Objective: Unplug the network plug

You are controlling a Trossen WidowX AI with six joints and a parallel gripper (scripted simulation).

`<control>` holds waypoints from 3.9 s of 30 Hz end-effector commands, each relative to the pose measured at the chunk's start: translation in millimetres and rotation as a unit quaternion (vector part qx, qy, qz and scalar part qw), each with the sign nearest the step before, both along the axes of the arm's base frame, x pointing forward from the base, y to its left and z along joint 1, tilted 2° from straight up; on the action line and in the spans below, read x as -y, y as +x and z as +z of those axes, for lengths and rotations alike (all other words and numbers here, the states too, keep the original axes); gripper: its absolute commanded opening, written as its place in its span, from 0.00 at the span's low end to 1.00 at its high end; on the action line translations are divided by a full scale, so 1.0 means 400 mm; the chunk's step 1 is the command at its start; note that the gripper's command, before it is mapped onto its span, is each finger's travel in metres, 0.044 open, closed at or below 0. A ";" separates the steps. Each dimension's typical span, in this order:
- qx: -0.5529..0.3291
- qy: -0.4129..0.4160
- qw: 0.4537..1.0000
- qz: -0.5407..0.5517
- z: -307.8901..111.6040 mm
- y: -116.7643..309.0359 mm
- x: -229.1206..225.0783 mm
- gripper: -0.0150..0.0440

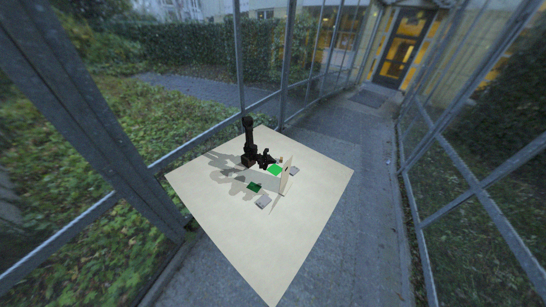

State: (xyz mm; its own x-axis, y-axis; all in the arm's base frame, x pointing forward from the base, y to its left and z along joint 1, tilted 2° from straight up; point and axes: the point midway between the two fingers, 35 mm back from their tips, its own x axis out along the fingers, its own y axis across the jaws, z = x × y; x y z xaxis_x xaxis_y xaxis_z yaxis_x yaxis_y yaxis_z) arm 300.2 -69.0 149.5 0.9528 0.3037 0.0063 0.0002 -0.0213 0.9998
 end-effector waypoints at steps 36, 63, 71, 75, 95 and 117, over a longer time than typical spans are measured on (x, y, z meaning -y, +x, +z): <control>-0.040 0.026 0.999 0.003 0.059 -0.014 -0.048 0.25; -0.191 0.023 0.981 0.022 -0.098 0.013 -0.201 0.25; -0.243 0.012 0.970 0.023 -0.149 0.001 -0.245 0.25; -0.269 0.004 0.963 0.023 -0.174 -0.009 -0.265 0.25; -0.387 -0.074 0.919 0.019 -0.292 -0.090 -0.347 0.25; -0.435 -0.136 0.890 0.016 -0.357 -0.145 -0.372 0.25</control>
